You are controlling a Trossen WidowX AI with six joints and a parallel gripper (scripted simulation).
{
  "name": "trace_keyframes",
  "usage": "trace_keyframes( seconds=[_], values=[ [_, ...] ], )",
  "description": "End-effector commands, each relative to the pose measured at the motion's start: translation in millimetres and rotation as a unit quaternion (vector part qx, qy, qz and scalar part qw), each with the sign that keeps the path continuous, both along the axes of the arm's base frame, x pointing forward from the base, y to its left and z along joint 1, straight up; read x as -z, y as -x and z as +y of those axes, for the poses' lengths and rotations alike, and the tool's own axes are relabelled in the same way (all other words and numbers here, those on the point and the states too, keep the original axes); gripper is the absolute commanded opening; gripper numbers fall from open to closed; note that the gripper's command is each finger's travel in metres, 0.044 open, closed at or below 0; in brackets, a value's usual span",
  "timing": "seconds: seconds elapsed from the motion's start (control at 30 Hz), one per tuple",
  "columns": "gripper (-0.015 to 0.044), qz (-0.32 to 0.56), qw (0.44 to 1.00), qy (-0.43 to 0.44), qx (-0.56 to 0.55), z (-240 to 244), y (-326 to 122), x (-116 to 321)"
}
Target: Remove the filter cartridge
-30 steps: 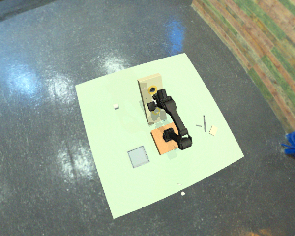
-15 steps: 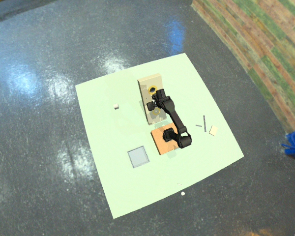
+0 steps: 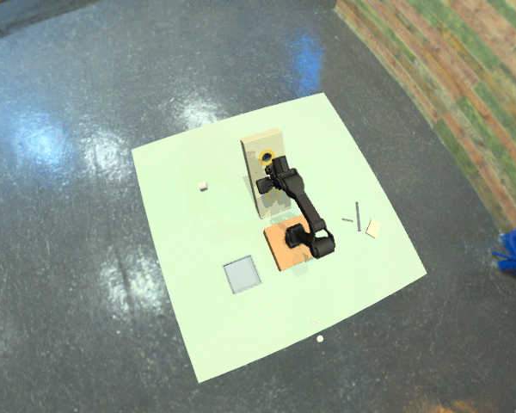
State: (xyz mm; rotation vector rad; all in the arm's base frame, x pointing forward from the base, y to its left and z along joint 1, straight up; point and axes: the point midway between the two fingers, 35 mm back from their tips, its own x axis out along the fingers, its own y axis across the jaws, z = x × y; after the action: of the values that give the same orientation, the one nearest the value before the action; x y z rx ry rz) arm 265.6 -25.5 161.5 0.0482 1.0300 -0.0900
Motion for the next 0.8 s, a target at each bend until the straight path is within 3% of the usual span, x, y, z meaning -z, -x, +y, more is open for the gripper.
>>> trace_keyframes(
  seconds=[0.0, 0.1, 0.33, 0.77],
  values=[
    [0.0206, -0.001, 1.000, 0.000, 0.000, 0.2, 0.1, -0.7],
    [0.0186, -0.001, 1.000, 0.000, 0.000, 0.2, 0.1, -0.7],
    [0.0002, -0.001, 1.000, 0.000, 0.000, -0.5, -4.9, -8.0],
    [0.0000, 0.000, 1.000, 0.001, 0.001, -0.6, -4.7, -46.9]
  ],
)
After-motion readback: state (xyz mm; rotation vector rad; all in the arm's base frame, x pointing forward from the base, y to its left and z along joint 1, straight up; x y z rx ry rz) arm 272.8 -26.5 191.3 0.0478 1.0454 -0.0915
